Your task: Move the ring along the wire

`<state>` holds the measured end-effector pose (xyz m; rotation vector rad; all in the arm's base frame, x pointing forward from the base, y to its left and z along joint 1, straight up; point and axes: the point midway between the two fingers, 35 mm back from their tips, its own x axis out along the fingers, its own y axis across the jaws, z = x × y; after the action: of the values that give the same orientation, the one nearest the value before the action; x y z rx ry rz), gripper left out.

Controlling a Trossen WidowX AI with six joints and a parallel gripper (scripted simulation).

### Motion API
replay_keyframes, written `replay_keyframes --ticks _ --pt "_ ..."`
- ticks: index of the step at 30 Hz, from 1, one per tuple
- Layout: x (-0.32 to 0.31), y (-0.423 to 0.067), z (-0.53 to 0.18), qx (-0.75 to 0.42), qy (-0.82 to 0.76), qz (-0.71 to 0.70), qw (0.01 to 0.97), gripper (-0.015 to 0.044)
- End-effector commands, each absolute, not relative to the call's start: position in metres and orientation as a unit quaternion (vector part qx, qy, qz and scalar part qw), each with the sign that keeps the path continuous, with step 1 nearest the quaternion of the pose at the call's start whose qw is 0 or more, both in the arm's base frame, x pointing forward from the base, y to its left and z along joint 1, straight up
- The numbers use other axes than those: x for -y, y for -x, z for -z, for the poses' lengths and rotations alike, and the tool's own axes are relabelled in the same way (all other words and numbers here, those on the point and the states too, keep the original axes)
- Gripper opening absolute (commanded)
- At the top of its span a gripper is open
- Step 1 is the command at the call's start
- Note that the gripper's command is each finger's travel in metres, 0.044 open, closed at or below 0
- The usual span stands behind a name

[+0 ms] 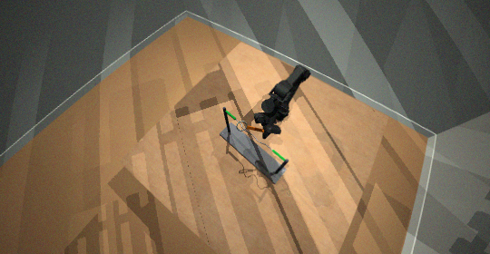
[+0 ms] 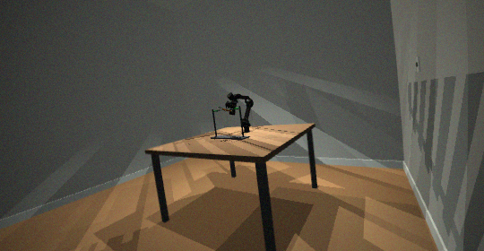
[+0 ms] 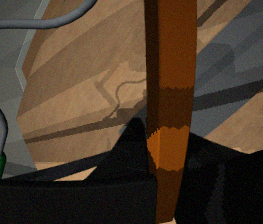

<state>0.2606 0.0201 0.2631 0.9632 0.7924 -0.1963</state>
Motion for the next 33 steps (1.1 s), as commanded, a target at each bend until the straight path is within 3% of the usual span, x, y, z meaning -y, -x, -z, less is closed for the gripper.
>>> replay_keyframes --ticks 1,14,33 --pt "-0.017 -0.260 -0.261 -0.382 -0.419 0.097 0.818 -0.0150" --pt "0.009 -0.240 -0.252 -0.455 -0.241 0.101 0.851 -0.0150" --pt "0.059 -0.214 -0.264 -0.555 0.057 0.119 0.821 -0.0150"
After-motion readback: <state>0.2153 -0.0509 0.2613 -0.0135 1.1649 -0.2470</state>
